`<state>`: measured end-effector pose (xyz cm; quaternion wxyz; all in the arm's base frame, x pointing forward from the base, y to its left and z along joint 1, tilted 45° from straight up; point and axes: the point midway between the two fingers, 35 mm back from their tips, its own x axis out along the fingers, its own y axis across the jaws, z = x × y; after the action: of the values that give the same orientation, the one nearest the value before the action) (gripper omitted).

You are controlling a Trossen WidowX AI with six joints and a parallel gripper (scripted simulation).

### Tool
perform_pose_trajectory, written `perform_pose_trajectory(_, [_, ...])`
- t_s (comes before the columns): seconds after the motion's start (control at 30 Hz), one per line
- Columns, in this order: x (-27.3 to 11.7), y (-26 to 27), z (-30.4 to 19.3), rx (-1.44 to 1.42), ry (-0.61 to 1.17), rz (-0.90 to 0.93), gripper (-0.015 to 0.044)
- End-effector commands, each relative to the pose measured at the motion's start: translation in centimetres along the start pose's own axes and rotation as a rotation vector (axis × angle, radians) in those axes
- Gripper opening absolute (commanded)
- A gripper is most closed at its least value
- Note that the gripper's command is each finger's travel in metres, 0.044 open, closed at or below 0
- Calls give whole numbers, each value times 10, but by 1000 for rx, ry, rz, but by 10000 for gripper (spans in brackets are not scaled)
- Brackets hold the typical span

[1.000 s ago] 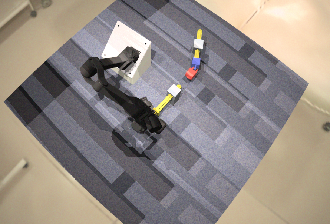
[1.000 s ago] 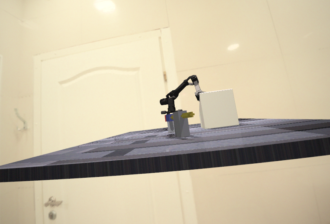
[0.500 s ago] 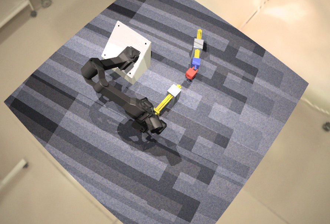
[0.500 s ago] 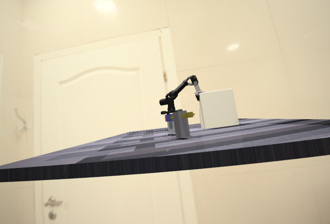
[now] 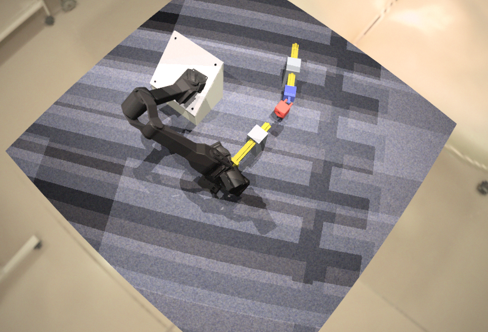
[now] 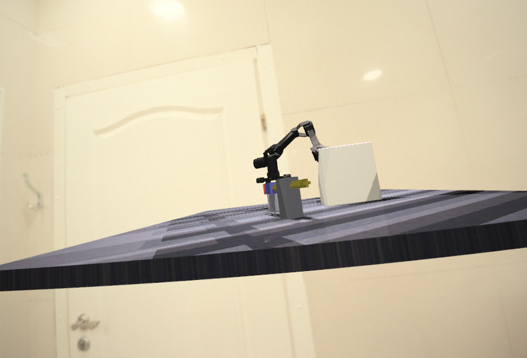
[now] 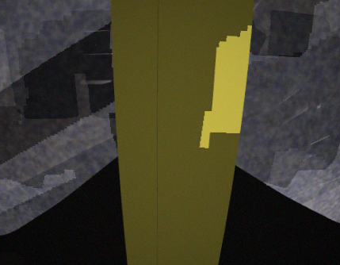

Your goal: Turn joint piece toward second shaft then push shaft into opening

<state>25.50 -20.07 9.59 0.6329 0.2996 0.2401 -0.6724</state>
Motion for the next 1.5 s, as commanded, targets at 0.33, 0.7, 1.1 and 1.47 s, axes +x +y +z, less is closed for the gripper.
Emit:
perform_pose_trajectory(0.33, [1, 0, -23, 0, 4, -8, 0])
perform_pose_trajectory(0.7, [1, 0, -41, 0, 5, -9, 0])
perform_pose_trajectory(1.1, [1, 0, -60, -1, 6, -9, 0])
perform_pose_trajectory(1.47, [1, 0, -78, -1, 6, -9, 0])
